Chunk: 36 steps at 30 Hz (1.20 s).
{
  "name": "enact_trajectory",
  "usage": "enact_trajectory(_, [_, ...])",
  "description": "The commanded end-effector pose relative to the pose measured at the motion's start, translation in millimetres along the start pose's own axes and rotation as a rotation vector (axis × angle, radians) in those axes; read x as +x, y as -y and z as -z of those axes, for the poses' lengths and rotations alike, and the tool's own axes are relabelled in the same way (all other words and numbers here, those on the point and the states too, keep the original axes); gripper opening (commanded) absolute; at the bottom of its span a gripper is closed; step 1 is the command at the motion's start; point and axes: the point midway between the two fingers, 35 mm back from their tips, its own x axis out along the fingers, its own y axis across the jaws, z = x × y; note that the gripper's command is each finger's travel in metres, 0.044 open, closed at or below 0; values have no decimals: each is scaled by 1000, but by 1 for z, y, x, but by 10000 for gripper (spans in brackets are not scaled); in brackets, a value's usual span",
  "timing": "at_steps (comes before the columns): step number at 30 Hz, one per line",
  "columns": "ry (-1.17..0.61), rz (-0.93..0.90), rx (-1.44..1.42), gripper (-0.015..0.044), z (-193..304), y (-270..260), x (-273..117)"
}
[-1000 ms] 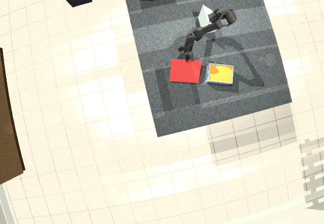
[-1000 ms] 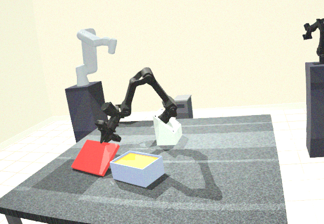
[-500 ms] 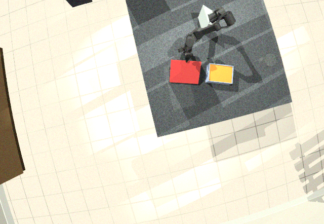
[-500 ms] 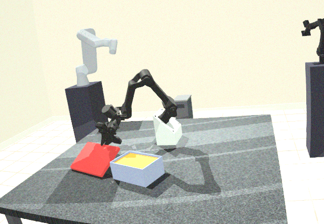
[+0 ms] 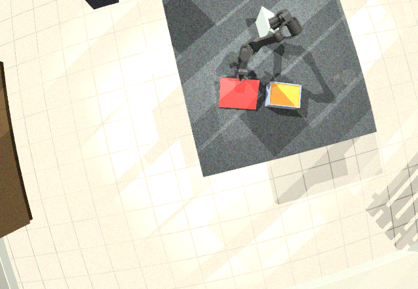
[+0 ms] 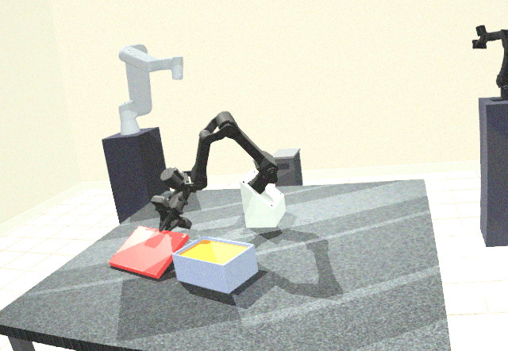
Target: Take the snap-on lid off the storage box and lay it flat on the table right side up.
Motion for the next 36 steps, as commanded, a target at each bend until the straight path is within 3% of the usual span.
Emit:
enact_trajectory(1, [2, 21, 17, 0, 1, 12, 4])
enact_trajectory(13, [1, 21, 17, 0, 1, 19, 10])
enact_trajectory(23, [1, 21, 17, 263, 1, 8, 7])
enact_trajectory(25, [1, 21, 17, 275, 1, 8, 7])
enact_trajectory(31, [2, 21, 17, 433, 1, 17, -2])
enact_trajectory(36, [3, 22, 17, 440, 1, 24, -9])
